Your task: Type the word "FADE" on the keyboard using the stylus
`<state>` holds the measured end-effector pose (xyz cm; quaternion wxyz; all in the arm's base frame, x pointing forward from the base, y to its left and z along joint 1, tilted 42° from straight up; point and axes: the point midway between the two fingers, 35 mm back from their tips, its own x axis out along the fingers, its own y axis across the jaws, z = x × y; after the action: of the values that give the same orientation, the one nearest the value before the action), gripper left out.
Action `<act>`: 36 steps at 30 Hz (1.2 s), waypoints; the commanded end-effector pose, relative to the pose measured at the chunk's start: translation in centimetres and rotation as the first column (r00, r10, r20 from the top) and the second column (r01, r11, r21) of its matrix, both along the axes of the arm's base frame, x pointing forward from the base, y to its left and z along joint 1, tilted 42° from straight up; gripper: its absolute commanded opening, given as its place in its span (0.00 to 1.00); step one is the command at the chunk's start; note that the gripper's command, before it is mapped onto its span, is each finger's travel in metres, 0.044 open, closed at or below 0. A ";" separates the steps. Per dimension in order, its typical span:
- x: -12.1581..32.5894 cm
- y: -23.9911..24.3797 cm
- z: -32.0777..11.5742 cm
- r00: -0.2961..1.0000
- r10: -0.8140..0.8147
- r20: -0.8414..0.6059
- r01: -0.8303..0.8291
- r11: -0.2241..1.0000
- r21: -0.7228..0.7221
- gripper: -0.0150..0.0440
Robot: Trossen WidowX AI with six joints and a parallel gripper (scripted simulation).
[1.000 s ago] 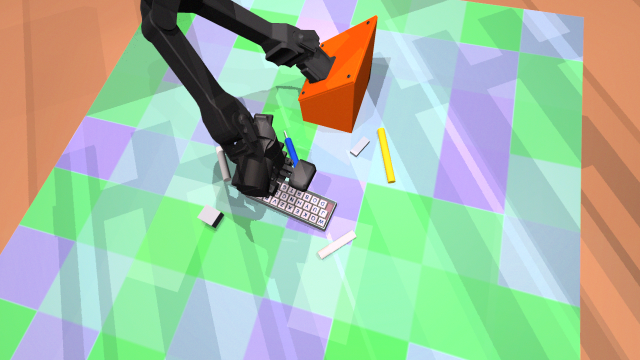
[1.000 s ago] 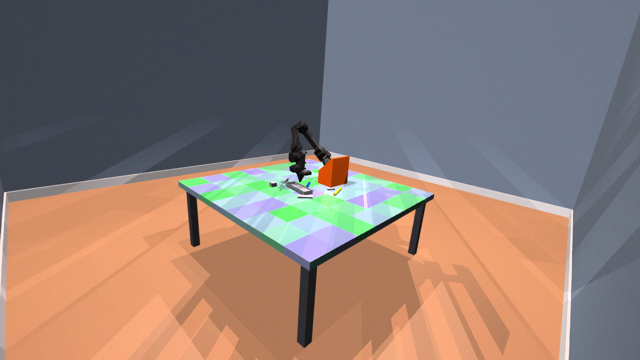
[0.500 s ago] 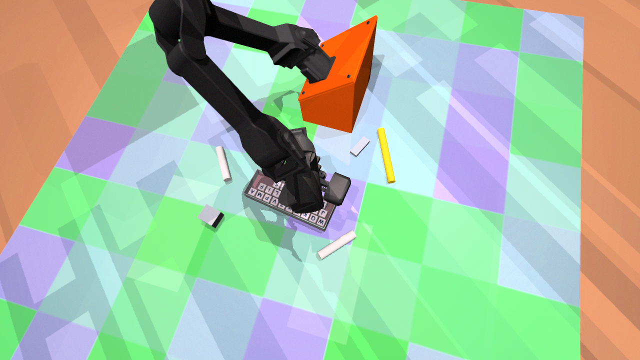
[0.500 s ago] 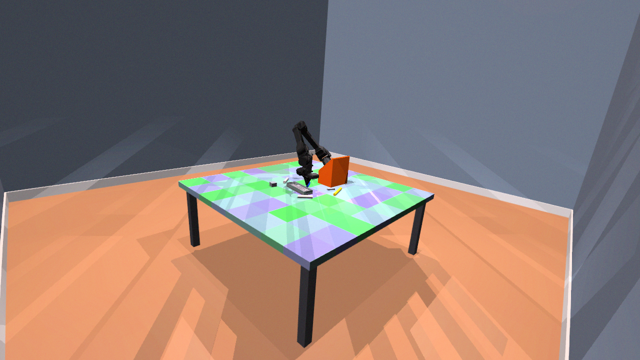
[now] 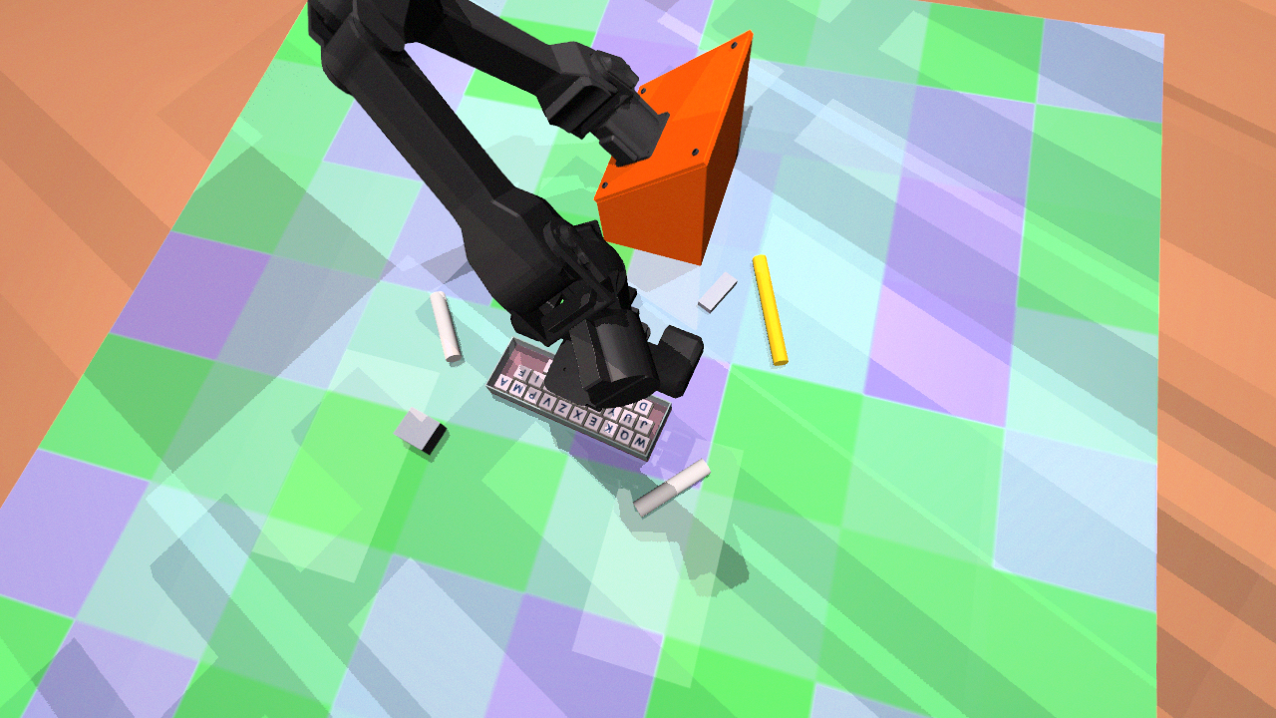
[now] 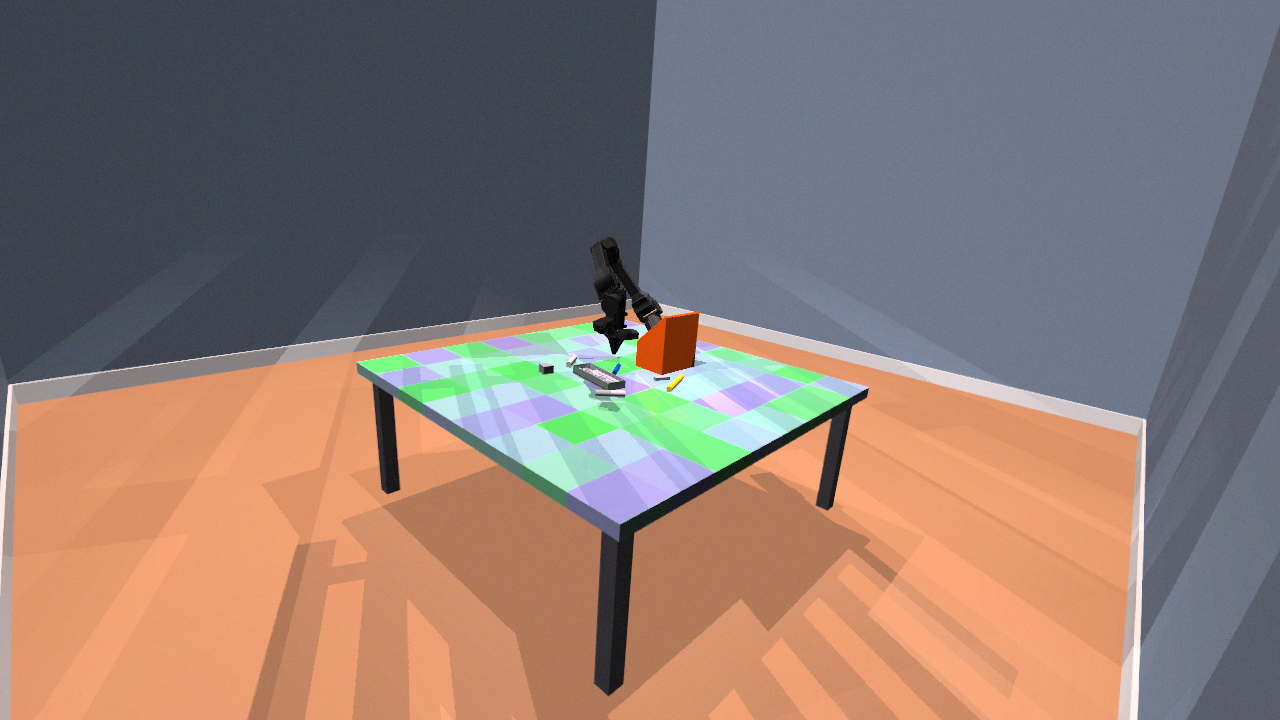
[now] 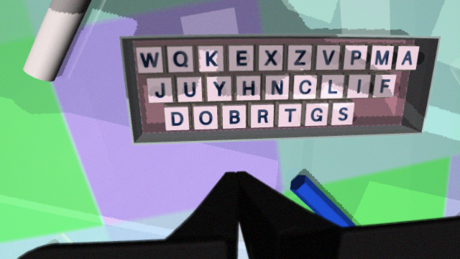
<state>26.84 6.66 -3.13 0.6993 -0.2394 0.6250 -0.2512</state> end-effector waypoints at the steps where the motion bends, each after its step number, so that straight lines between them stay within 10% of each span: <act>1: 0.0 -0.2 -0.2 1.000 -0.013 -0.009 0.013 1.000 -0.002 0.25; 7: 0.0 -0.2 -0.2 1.000 -0.008 -0.008 0.008 1.000 -0.005 0.43; 11: 0.0 -0.2 -0.2 1.000 -0.008 -0.008 0.008 1.000 -0.005 0.25; 21: 0.0 -0.2 -0.2 1.000 -0.008 -0.008 0.008 1.000 -0.005 0.25; 24: -0.2 -0.5 -0.2 1.000 -0.003 -0.024 0.003 1.000 -0.013 0.39; 32: -7.8 -9.0 2.1 0.680 0.082 -0.728 -0.262 0.955 -0.138 0.51; 36: -8.4 -9.6 2.5 0.621 0.082 -0.780 -0.282 0.951 -0.125 0.51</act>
<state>19.12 -2.28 -1.28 0.3988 -0.4451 0.7874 -0.1510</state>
